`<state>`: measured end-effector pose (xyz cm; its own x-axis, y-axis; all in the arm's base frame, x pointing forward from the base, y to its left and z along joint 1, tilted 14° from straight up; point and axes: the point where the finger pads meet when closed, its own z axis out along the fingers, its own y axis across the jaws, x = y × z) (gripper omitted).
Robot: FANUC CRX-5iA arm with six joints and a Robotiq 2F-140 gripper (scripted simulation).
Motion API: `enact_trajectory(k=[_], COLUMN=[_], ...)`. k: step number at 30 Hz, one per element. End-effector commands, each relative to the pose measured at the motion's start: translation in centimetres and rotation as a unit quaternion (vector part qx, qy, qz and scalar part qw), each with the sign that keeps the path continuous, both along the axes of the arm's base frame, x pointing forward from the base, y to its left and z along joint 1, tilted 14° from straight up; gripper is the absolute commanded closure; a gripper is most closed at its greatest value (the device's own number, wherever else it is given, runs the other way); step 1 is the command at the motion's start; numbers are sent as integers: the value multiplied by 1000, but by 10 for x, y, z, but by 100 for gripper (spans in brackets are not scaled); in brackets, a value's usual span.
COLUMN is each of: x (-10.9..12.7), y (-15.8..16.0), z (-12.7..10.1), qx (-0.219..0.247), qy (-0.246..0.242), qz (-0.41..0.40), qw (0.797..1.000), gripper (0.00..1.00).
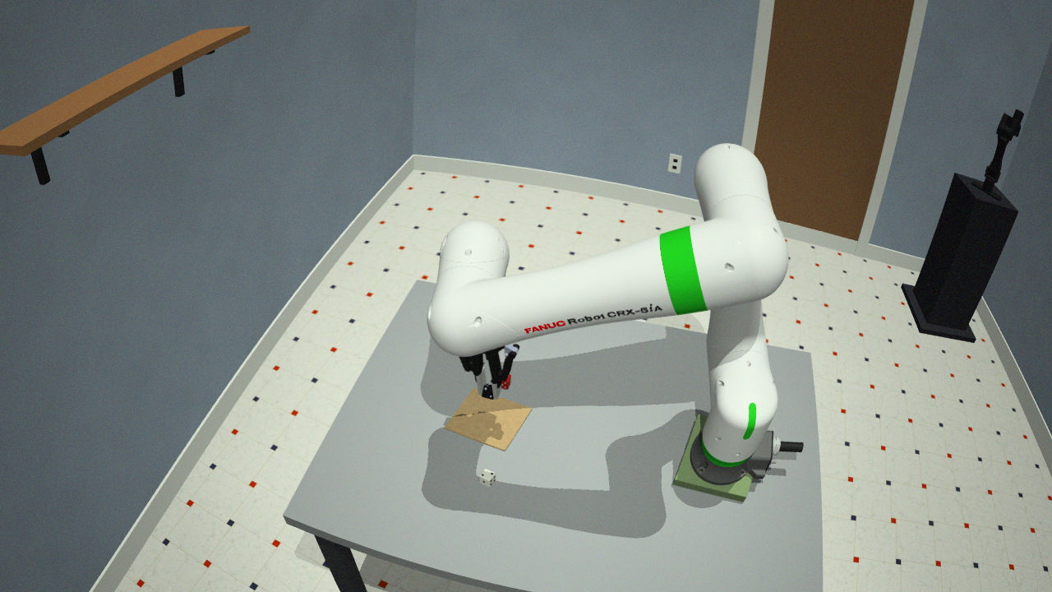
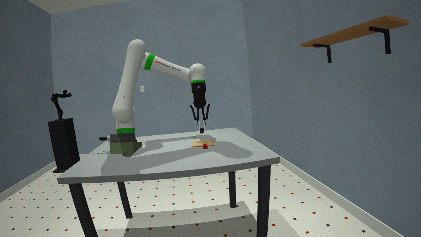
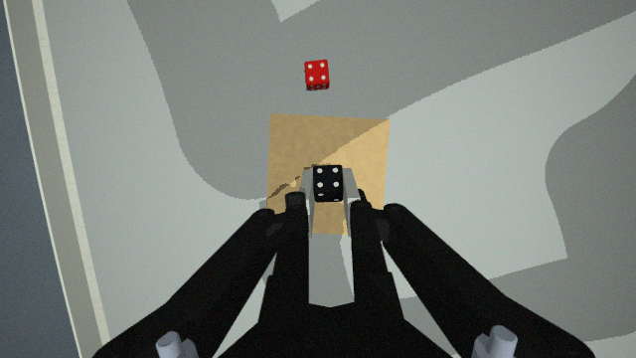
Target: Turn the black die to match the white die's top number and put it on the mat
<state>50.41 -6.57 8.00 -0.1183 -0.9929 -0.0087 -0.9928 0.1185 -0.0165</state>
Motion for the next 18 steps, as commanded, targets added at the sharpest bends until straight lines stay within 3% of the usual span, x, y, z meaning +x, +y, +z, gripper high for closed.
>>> enact_trajectory(k=[1, 7, 12, 18], x=[-2, 1, 0, -2], y=[-1, -3, -7, -8], z=[-1, 1, 0, -3], qx=[25, 109, 114, 153], qy=[2, -15, -15, -14], qz=[0, 4, 4, 3], qw=[1000, 994, 993, 988], gripper=[87, 87, 87, 87])
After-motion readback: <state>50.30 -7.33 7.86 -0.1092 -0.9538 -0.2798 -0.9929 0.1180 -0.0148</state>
